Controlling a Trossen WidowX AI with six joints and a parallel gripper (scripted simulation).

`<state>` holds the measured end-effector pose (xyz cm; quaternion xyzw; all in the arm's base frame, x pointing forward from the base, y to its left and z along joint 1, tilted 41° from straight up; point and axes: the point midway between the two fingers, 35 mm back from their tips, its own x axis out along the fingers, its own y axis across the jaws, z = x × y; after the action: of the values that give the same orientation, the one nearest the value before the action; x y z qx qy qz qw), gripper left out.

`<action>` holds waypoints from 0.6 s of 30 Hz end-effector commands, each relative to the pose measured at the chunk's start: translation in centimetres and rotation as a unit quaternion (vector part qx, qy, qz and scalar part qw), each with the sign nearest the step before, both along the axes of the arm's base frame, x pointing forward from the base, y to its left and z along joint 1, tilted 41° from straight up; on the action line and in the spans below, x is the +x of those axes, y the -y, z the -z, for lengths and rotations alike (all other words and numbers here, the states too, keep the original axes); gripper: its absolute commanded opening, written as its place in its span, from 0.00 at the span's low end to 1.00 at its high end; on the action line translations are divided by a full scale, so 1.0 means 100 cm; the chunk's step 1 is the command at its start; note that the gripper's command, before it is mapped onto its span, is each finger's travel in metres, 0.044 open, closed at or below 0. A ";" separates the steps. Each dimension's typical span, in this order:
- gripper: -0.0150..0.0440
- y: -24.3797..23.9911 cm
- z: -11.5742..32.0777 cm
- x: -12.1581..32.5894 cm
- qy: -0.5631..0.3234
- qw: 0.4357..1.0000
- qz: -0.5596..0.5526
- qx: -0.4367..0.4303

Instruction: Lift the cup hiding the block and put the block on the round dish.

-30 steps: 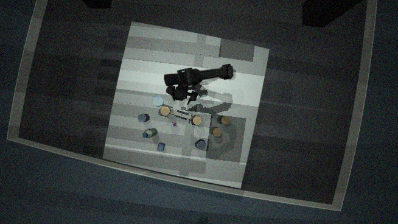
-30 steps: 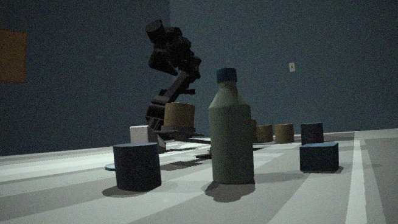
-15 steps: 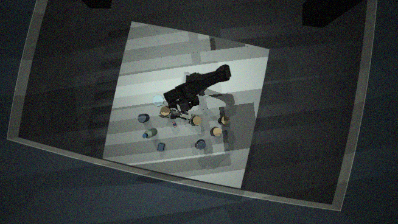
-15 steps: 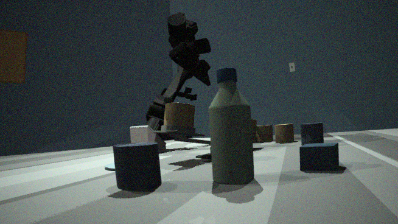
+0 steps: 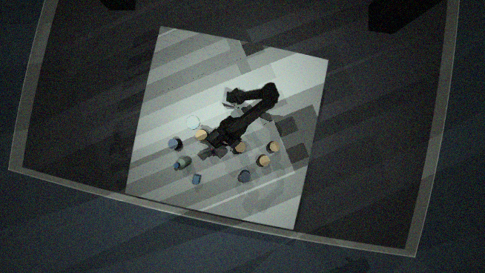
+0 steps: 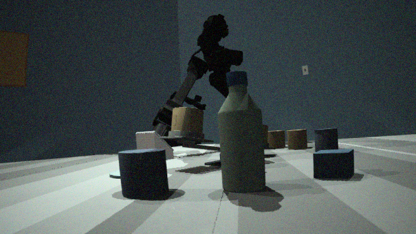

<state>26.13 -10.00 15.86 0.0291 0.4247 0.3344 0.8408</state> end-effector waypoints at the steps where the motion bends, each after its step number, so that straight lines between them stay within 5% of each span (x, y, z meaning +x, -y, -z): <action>1: 1.00 -0.013 0.000 0.014 0.017 0.997 -0.070 -0.023; 18: 1.00 -0.068 0.002 0.052 0.074 0.950 -0.293 -0.079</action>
<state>30.61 -4.34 15.67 -0.1524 0.3913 0.5022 0.7559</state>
